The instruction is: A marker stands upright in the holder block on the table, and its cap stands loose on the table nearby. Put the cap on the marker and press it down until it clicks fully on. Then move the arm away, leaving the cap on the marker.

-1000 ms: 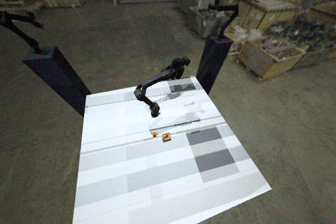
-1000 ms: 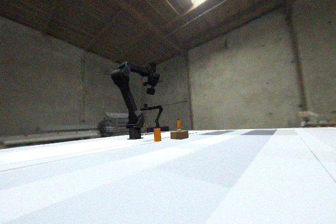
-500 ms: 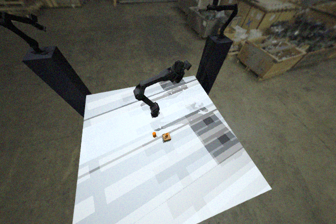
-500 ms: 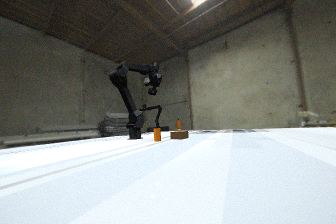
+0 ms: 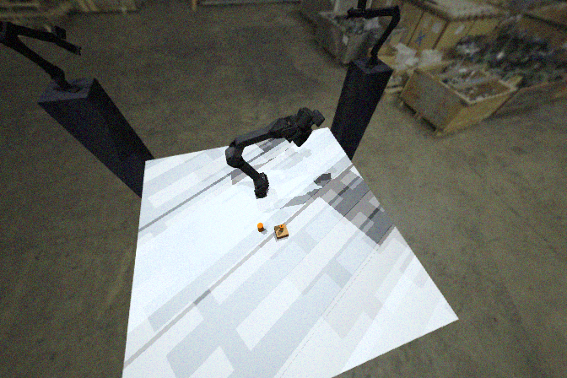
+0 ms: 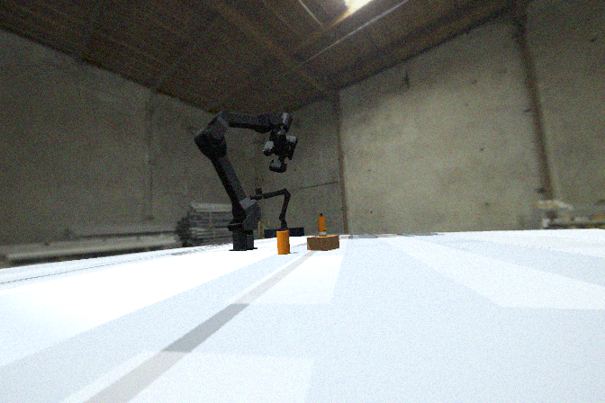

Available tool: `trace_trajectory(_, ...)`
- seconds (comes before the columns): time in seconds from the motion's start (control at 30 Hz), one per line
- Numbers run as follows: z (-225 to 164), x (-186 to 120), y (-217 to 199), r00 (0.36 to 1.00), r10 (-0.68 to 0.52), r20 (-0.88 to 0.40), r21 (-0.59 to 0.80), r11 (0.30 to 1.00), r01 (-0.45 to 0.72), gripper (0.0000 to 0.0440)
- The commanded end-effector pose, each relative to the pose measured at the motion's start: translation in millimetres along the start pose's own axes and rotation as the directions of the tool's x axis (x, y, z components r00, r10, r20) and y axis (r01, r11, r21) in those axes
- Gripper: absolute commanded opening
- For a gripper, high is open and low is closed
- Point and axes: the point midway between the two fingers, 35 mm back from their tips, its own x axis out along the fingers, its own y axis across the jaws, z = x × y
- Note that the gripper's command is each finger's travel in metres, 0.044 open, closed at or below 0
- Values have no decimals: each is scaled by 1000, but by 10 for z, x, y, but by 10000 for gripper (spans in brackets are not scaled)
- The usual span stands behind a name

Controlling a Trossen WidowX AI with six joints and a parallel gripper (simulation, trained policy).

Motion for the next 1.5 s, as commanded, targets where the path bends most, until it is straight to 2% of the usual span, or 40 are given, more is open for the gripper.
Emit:
trace_trajectory(0.0, -85, -47, 43, 1000, 21, -21, 12, 1000, -21, 330)
trace_trajectory(0.7, -568, -270, 316, 980, 134, -150, 105, 987, -119, 329)
trace_trajectory(1.47, -1111, -646, 651, 923, 253, -291, 223, 956, -192, 328)
